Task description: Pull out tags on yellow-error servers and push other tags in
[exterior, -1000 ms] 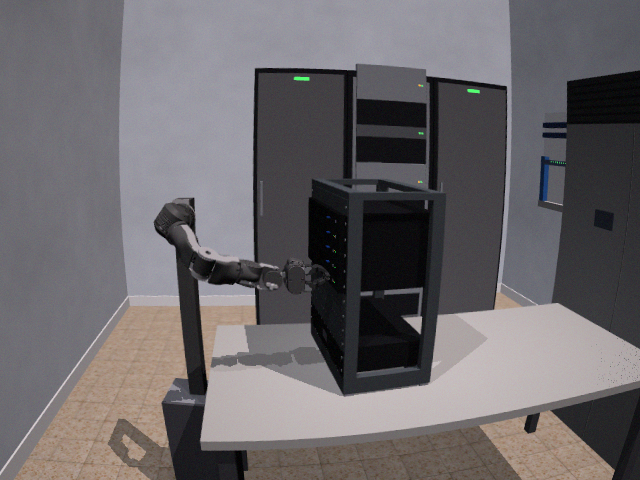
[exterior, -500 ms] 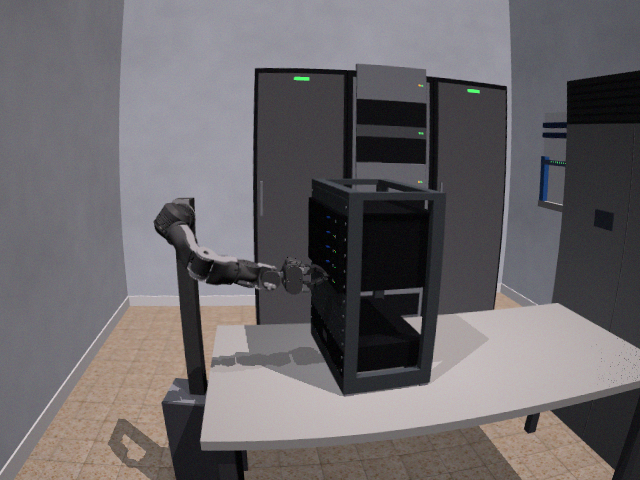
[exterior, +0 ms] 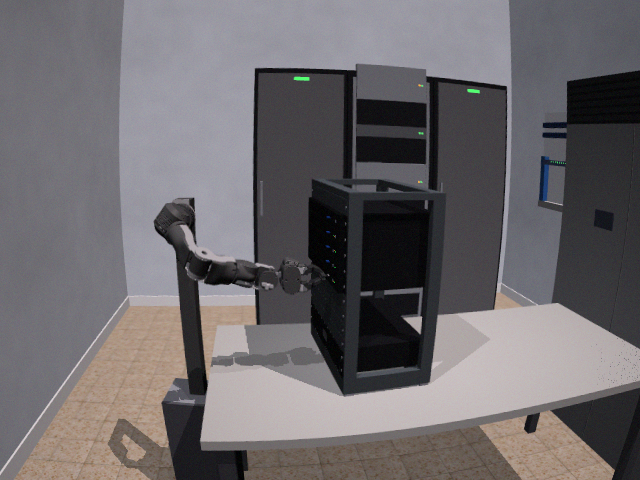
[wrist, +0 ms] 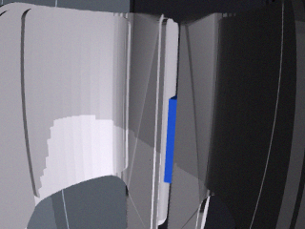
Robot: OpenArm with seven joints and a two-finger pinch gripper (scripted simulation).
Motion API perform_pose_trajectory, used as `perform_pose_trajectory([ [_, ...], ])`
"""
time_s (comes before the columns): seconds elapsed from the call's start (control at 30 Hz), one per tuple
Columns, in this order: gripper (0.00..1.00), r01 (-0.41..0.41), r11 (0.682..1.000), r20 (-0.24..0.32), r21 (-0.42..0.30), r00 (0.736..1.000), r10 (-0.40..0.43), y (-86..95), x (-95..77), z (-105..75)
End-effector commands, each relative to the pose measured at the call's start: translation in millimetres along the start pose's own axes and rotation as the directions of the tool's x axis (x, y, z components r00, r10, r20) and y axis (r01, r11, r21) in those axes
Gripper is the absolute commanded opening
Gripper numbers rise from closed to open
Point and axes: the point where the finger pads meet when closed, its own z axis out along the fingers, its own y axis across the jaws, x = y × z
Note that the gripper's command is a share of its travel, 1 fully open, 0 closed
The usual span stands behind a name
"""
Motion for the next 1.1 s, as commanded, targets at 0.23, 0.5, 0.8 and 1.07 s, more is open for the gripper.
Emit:
perform_pose_trajectory([
  [0.23,0.00,-0.001,1.000,-0.002,0.003,1.000,0.001,-2.1,0.6,-11.1],
  [0.5,0.00,-0.001,1.000,-0.003,0.002,1.000,0.001,-1.9,0.9,-12.1],
  [0.8,0.00,-0.001,1.000,-0.002,0.003,1.000,0.001,-1.9,0.2,-23.2],
  [1.07,0.00,-0.002,1.000,-0.003,0.003,1.000,0.002,-1.7,0.6,-24.1],
])
